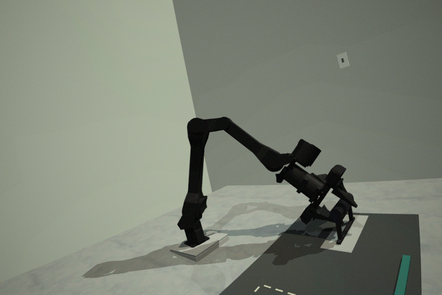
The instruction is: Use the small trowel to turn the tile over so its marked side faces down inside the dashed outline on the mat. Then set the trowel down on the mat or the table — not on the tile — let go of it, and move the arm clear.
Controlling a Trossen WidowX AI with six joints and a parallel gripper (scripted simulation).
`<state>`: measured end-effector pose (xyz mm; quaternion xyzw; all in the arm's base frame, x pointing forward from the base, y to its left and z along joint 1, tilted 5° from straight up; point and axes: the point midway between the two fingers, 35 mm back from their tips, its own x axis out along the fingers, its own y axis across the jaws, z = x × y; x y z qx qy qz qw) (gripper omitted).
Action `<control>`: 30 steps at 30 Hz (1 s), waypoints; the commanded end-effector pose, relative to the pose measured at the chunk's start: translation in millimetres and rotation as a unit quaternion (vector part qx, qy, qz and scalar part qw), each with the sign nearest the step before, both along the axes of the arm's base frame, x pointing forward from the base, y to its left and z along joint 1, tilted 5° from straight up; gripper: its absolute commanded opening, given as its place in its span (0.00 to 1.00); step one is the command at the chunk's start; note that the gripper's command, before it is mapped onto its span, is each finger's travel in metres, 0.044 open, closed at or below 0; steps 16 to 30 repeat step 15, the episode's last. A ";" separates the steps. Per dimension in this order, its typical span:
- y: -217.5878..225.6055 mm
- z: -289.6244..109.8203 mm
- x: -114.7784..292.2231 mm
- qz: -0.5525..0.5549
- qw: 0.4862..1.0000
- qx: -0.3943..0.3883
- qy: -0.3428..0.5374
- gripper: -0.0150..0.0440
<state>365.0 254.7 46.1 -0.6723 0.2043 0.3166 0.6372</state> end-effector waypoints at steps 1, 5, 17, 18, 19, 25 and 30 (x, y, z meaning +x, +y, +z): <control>-1.1 11.2 -10.5 -0.001 1.000 0.002 -0.001 0.76; -2.8 21.6 -21.3 0.000 1.000 0.002 -0.001 0.76; -7.2 39.4 -39.5 0.001 1.000 0.002 0.000 0.76; -7.2 39.4 -39.5 0.001 1.000 0.002 0.000 0.76; -7.2 39.4 -39.5 0.001 1.000 0.002 0.000 0.76; -7.2 39.4 -39.5 0.001 1.000 0.002 0.000 0.76; -7.2 39.4 -39.5 0.001 1.000 0.002 0.000 0.76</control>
